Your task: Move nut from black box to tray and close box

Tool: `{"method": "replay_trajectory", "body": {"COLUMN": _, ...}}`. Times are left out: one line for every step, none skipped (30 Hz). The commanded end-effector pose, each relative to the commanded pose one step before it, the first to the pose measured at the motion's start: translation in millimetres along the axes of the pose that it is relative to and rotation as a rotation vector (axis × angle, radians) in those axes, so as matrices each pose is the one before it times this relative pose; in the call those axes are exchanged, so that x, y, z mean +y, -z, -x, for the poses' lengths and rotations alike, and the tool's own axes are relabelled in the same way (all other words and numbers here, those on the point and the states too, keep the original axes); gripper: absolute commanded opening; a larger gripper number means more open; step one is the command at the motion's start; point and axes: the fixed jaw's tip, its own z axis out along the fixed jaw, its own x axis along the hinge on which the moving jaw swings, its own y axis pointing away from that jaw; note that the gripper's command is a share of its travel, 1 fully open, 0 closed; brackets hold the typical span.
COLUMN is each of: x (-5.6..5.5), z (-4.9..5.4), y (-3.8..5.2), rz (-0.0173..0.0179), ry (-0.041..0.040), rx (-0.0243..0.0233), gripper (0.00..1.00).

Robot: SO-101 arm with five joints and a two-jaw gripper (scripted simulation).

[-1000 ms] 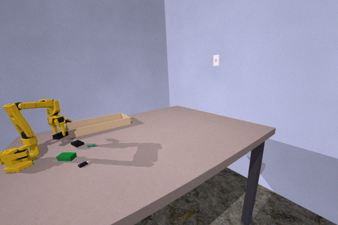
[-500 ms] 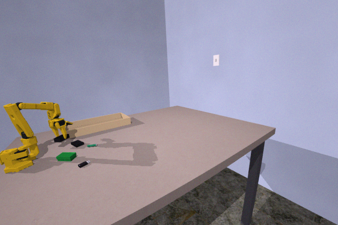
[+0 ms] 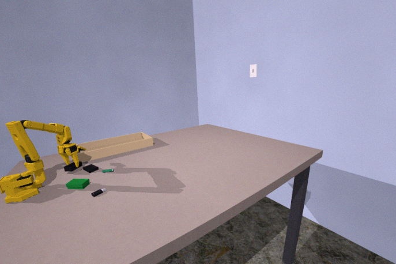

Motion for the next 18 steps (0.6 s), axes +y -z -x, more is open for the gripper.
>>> {"method": "replay_trajectory", "body": {"x": -2.26, "z": 3.22, "y": -1.998, "rz": -0.00447, "ry": 0.00098, "rx": -0.02852, "gripper": 0.2}}
{"method": "replay_trajectory", "body": {"x": 0.04, "z": -0.15, "y": -0.95, "rz": 0.0, "ry": 0.0, "rx": 0.0, "gripper": 0.2}}
{"method": "replay_trajectory", "body": {"x": 0.0, "z": 0.0, "y": 0.0, "rz": 0.0, "ry": 0.0, "rx": 0.0, "gripper": 0.2}}
{"method": "replay_trajectory", "body": {"x": 0.0, "z": 0.0, "y": 0.0, "rz": 0.0, "ry": 0.0, "rx": 0.0, "gripper": 0.2}}
{"method": "replay_trajectory", "body": {"x": 0.03, "z": -0.14, "y": -0.869, "rz": -0.00001, "ry": 0.0, "rx": 0.00001, "gripper": 0.2}}
{"method": "replay_trajectory", "body": {"x": 0.03, "z": -0.14, "y": -0.783, "rz": 0.0, "ry": 0.0, "rx": 0.0, "gripper": 0.2}}
{"method": "replay_trajectory", "body": {"x": 0.02, "z": -0.12, "y": -0.699, "rz": 0.0, "ry": 0.0, "rx": 0.0, "gripper": 0.2}}
{"method": "replay_trajectory", "body": {"x": 0.03, "z": -0.11, "y": -0.621, "rz": 0.0, "ry": 0.0, "rx": 0.0, "gripper": 0.2}}
{"method": "replay_trajectory", "body": {"x": 0.02, "z": -0.1, "y": -0.532, "rz": 0.0, "ry": 0.0, "rx": 0.0, "gripper": 0.2}}
{"method": "replay_trajectory", "body": {"x": 0.01, "z": -0.08, "y": -0.454, "rz": 0.0, "ry": 0.0, "rx": 0.0, "gripper": 0.2}}
{"method": "replay_trajectory", "body": {"x": 0.02, "z": -0.08, "y": -0.382, "rz": 0.0, "ry": 0.0, "rx": 0.0, "gripper": 0.2}}
{"method": "replay_trajectory", "body": {"x": 0.01, "z": -0.06, "y": -0.305, "rz": 0.0, "ry": 0.0, "rx": 0.0, "gripper": 0.2}}
{"method": "replay_trajectory", "body": {"x": 0.01, "z": -0.05, "y": -0.239, "rz": 0.0, "ry": 0.0, "rx": 0.0, "gripper": 0.2}}
{"method": "replay_trajectory", "body": {"x": 0.01, "z": -0.03, "y": -0.179, "rz": 0.0, "ry": 0.0, "rx": 0.0, "gripper": 0.2}}
{"method": "replay_trajectory", "body": {"x": 0.01, "z": -0.03, "y": -0.119, "rz": 0.0, "ry": 0.0, "rx": 0.0, "gripper": 0.2}}
{"method": "replay_trajectory", "body": {"x": 0.0, "z": -0.01, "y": -0.078, "rz": 0.0, "ry": 0.0, "rx": 0.0, "gripper": 0.2}}
{"method": "replay_trajectory", "body": {"x": 0.0, "z": -0.01, "y": -0.042, "rz": 0.0, "ry": 0.0, "rx": 0.0, "gripper": 0.2}}
{"method": "replay_trajectory", "body": {"x": 0.0, "z": 0.0, "y": -0.018, "rz": 0.0, "ry": 0.0, "rx": 0.0, "gripper": 0.2}}
